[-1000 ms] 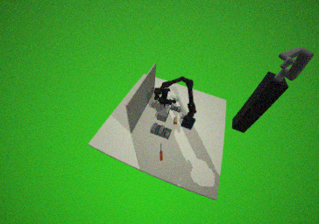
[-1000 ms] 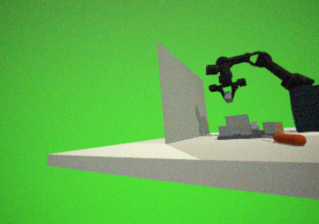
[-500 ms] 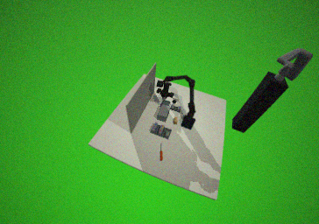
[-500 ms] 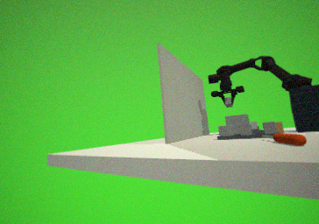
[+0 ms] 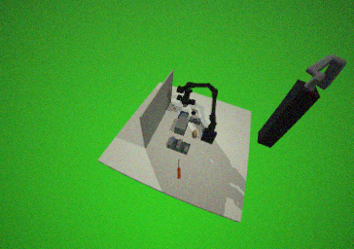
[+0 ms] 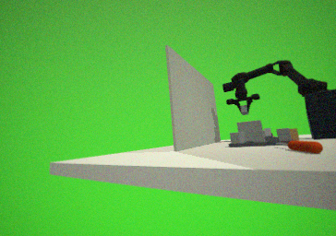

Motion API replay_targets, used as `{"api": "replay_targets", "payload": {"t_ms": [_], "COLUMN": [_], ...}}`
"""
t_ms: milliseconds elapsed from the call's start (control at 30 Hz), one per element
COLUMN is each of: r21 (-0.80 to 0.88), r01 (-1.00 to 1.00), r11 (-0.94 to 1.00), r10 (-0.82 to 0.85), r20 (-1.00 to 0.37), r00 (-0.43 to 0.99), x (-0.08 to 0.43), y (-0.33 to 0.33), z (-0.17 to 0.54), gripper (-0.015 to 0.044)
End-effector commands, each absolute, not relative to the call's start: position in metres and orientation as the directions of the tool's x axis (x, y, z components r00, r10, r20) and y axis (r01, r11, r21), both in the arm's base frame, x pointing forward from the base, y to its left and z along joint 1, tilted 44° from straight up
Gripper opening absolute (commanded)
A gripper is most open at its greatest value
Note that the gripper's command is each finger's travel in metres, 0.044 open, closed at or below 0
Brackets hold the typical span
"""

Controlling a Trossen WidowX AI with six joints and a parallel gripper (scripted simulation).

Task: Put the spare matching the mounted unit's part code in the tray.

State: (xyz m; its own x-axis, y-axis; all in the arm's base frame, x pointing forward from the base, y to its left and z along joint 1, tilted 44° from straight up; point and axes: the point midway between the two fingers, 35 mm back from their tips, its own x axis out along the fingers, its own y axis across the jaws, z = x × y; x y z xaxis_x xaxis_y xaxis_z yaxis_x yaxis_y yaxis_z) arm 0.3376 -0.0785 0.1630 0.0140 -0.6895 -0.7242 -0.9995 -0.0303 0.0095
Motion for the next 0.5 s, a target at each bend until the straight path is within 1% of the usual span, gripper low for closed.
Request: {"api": "replay_targets", "payload": {"t_ms": [0, 467], "r21": [0.006, 0.006], "r01": [-0.999, -0.999], "r11": [-0.035, -0.035], "r10": [-0.694, -0.691], "r20": [-0.72, -0.722], "r00": [0.02, 0.02], "x": [0.339, 0.343], "y": [-0.081, -0.091], "z": [0.164, 0.153], "gripper": [0.0, 0.0]}}
